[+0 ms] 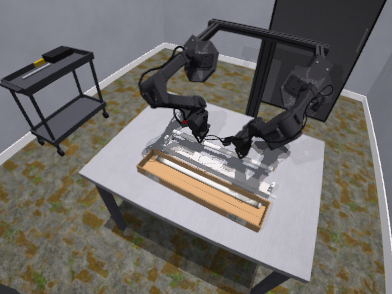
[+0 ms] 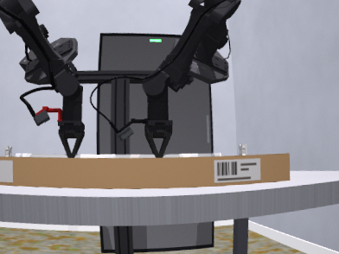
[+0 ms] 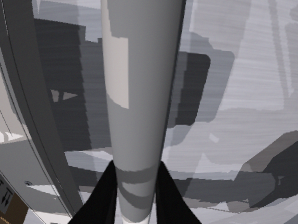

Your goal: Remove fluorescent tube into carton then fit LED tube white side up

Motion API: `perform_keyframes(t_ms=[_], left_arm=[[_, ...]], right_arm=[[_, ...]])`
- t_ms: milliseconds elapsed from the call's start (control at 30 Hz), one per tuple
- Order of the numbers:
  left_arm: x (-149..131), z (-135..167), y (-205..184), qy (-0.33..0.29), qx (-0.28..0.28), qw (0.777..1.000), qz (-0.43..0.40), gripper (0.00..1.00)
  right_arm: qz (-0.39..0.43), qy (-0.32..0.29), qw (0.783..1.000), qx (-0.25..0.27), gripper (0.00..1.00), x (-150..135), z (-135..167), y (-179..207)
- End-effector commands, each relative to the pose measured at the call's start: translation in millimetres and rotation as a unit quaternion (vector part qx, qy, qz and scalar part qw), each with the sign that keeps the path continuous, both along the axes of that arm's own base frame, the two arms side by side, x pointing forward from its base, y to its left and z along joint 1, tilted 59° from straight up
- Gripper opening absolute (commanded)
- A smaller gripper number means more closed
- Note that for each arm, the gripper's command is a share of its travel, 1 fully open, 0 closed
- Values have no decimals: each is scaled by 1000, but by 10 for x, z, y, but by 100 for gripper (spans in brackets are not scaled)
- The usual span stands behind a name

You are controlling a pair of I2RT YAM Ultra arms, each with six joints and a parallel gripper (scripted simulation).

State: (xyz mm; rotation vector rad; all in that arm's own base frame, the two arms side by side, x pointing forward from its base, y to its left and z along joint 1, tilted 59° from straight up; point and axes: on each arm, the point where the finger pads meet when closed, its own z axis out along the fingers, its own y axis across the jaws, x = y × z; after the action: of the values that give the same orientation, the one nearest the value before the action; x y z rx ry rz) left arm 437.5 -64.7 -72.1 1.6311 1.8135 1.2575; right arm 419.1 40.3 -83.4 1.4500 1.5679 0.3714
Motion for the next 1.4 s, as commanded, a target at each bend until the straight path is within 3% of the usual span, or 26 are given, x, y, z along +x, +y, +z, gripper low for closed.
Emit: perform_keyframes(t_ms=[0,933,1000,1133,1200,1367], left_arm=[[-107,23,-101,7,-3,1000,-11,11],[-533,298,-272,8,-2,1000,-8,11],[-360,395,-384,-10,-20,1000,-19,11],[-328,403,-411,-11,-21,1000,-20,11],[-277,480,-430,-15,-17,999,-26,11],[-245,503,-421,-23,-23,999,-25,11]], right_arm=[[1,7,1000,-4,11,-95,34,44],[0,11,1000,-7,11,-529,301,211],[7,-8,1000,7,11,-334,364,322],[9,-5,1000,6,11,-383,388,311],[12,18,1000,-2,11,-395,185,313],[17,-9,1000,11,11,-293,428,375]])
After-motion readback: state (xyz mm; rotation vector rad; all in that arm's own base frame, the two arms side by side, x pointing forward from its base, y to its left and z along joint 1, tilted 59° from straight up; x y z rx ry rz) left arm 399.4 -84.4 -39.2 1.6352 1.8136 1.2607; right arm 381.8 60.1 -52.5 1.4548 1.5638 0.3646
